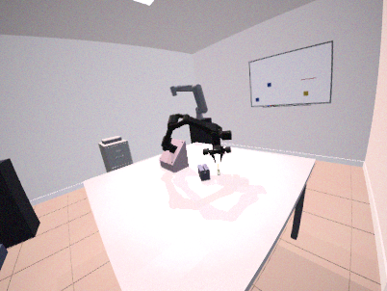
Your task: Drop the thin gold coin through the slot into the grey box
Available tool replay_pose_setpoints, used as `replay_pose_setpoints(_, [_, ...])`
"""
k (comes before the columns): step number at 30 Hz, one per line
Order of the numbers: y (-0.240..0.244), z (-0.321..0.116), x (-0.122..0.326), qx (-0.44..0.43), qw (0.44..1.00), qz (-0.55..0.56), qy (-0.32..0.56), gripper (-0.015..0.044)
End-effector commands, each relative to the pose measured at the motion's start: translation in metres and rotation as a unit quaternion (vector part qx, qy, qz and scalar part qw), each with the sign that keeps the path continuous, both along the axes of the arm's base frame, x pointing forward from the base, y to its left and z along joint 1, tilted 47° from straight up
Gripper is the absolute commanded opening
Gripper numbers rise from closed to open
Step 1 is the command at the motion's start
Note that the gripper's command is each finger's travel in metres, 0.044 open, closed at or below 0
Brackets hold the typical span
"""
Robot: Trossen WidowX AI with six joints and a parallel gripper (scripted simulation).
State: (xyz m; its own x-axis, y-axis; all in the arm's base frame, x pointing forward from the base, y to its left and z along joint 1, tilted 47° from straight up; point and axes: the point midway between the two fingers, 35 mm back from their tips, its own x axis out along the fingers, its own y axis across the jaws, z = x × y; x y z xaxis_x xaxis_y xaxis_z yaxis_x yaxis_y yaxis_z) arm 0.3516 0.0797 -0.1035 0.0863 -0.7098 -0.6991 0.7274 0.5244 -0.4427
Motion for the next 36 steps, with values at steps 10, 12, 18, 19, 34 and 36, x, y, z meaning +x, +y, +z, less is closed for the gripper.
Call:
replay_pose_setpoints(10, [-0.017,-0.017,0.001,-0.004,1.000,0.002,0.005,0.0161])
replay_pose_setpoints(12, [-0.019,-0.019,0.001,-0.004,1.000,0.002,0.005,0.0161])
replay_pose_setpoints(18, [-0.026,-0.026,0.002,-0.004,1.000,0.002,0.005,0.0161])
replay_pose_setpoints(19, [-0.027,-0.027,0.002,-0.004,1.000,0.002,0.005,0.0161])
replay_pose_setpoints(34, [-0.045,-0.043,0.003,-0.006,1.000,0.001,0.005,0.0161])
replay_pose_setpoints(36, [-0.047,-0.045,0.003,-0.006,1.000,0.001,0.004,0.0161])
